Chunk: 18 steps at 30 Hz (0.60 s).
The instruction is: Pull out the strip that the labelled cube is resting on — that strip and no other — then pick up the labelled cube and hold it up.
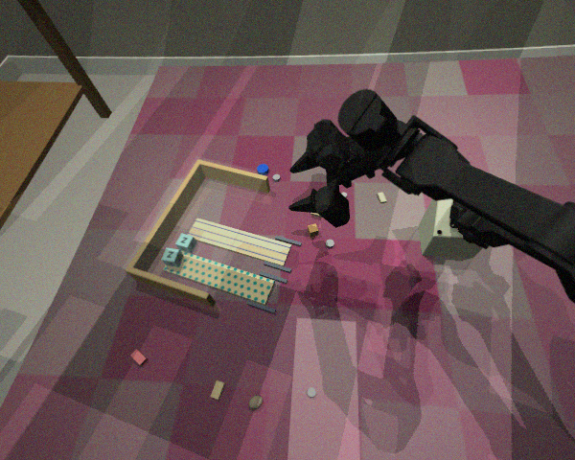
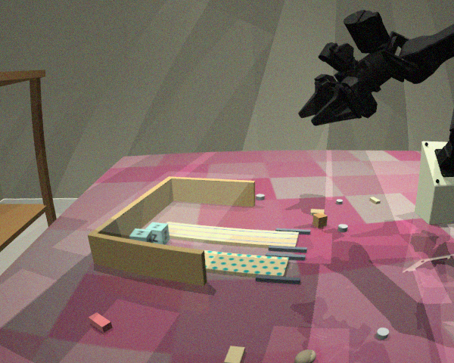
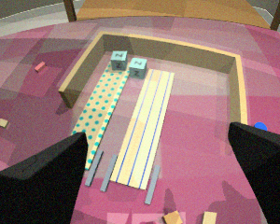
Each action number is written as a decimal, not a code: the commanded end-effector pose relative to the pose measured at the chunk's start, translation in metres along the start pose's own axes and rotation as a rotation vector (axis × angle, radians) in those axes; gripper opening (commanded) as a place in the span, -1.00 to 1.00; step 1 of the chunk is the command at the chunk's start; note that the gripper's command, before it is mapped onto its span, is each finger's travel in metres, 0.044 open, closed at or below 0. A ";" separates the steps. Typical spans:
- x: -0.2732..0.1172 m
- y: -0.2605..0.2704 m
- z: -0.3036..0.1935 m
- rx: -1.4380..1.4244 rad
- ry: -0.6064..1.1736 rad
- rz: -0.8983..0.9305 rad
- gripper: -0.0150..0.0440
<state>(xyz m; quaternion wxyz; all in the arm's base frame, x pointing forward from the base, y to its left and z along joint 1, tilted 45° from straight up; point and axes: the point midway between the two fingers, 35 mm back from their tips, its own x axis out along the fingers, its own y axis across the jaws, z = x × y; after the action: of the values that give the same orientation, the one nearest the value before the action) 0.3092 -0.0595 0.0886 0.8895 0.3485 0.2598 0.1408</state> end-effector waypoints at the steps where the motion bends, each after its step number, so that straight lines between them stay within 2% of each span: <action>1: 0.005 0.000 0.001 0.024 0.026 0.004 0.69; 14: 0.099 0.046 0.007 0.208 0.512 -0.024 -0.47; 18: 0.122 0.070 -0.004 0.233 0.674 -0.054 -0.49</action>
<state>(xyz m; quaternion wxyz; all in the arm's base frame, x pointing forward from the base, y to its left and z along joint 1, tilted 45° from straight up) 0.3963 0.0240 0.0916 0.7404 0.3852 0.5172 0.1896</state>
